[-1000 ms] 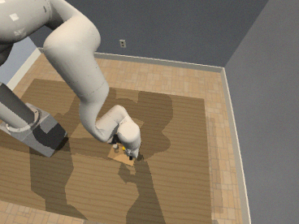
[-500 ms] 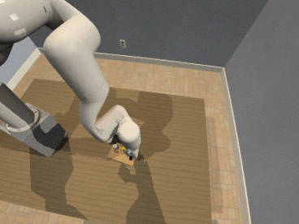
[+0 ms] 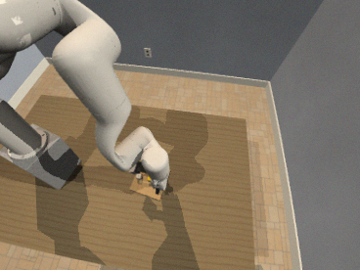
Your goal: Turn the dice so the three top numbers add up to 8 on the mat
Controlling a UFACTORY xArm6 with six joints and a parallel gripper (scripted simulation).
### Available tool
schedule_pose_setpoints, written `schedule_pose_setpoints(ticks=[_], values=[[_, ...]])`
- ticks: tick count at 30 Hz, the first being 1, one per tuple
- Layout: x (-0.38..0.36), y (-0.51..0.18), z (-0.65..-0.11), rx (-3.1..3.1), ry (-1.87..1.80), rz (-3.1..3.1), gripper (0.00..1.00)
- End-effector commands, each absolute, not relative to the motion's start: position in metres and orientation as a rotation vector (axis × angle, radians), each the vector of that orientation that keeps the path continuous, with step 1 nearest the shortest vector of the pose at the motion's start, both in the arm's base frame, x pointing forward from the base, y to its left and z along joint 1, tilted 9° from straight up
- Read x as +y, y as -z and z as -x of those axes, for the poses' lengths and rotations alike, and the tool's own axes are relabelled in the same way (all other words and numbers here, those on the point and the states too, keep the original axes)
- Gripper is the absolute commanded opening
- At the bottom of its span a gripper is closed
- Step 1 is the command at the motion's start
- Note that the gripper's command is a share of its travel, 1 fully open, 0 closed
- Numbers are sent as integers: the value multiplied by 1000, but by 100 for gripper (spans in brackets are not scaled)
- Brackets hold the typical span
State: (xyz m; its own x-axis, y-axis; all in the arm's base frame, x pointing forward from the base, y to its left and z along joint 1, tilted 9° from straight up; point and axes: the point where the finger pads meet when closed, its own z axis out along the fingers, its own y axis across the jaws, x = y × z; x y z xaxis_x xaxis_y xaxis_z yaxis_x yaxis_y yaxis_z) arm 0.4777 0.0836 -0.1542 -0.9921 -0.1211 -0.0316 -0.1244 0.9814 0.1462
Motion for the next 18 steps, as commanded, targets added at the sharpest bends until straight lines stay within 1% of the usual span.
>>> schedule_pose_setpoints(ticks=[1, 18], values=[[84, 153, -479, 3101, -231, 192, 36], [82, 142, -479, 3101, -231, 192, 36]])
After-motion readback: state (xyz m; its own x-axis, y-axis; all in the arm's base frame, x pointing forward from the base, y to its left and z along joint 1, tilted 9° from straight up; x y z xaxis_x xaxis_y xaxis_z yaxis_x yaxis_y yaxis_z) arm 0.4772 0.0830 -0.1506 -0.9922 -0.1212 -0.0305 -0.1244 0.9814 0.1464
